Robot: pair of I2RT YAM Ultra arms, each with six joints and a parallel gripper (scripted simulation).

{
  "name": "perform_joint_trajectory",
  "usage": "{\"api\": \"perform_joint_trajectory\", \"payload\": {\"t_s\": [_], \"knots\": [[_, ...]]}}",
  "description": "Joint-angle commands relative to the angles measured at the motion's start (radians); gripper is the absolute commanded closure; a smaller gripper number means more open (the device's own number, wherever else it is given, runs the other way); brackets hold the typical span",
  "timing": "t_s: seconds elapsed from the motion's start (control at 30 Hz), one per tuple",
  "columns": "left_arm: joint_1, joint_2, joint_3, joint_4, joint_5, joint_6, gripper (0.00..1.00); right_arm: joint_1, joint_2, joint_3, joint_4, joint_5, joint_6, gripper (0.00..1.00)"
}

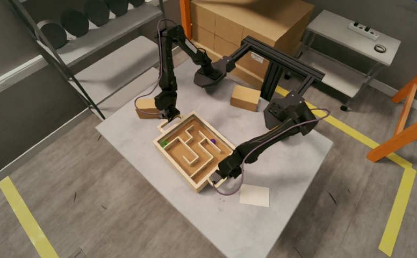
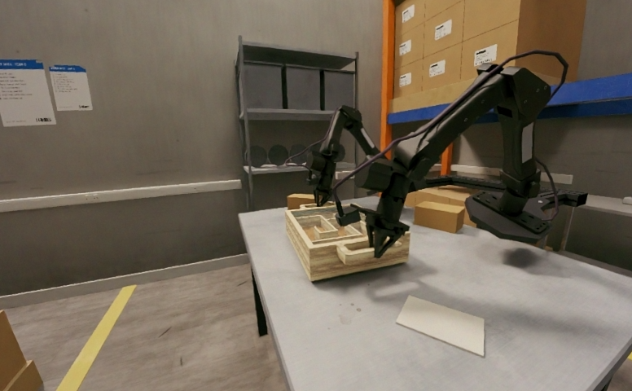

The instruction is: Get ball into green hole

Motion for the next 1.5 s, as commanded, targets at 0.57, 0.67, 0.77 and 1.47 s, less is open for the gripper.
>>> {"api": "perform_joint_trajectory", "payload": {"t_s": [0.57, 0.67, 0.77, 1.47], "knots": [[-0.03, -0.068, 0.012, 0.066, -0.014, 0.021, 1.0, 0.025, -0.058, 0.001, 0.075, 0.013, -0.009, 1.0], [-0.031, -0.069, -0.006, 0.068, -0.013, 0.021, 1.0, 0.026, -0.066, 0.016, 0.075, 0.014, -0.008, 1.0], [-0.032, -0.074, -0.003, 0.069, -0.013, 0.02, 1.0, 0.027, -0.069, 0.015, 0.074, 0.013, -0.002, 1.0], [-0.038, -0.088, 0.008, 0.056, -0.015, 0.014, 1.0, 0.033, -0.081, 0.012, 0.063, 0.015, 0.02, 1.0]]}}
